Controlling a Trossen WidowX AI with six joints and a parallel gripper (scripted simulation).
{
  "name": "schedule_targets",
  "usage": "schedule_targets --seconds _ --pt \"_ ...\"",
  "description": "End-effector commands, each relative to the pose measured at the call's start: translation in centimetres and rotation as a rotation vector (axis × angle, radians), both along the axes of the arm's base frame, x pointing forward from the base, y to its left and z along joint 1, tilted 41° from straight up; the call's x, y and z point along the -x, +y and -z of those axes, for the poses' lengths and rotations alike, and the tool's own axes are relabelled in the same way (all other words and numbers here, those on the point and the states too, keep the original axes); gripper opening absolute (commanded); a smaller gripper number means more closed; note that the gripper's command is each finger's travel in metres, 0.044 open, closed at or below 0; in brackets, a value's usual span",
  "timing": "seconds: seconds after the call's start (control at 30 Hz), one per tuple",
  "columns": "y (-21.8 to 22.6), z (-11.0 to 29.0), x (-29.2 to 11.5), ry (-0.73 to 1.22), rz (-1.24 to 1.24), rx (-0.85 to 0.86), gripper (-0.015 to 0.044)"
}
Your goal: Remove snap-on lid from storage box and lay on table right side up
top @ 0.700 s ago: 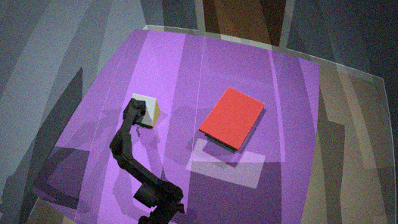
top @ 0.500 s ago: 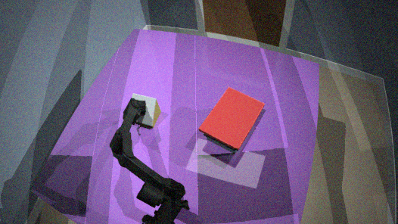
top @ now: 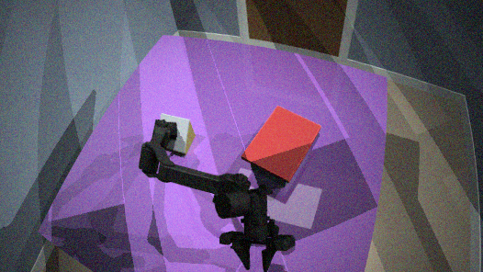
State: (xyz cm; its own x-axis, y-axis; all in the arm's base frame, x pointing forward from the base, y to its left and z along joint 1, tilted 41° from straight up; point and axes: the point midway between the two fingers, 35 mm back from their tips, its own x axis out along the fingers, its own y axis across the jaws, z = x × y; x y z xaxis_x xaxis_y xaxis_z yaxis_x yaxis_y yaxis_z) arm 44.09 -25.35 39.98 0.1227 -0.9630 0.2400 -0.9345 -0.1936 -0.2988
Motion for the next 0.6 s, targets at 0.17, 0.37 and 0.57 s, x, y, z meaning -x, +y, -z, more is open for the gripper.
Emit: schedule_targets --seconds 0.17,0.37,0.57 --pt "9.6 8.7 -5.7 0.513 -0.204 -0.034 0.0235" --pt "15.2 13.5 -6.7 0.789 -0.307 -0.010 0.0235" --pt "22.7 20.2 -5.5 1.194 -0.411 0.072 0.0235"
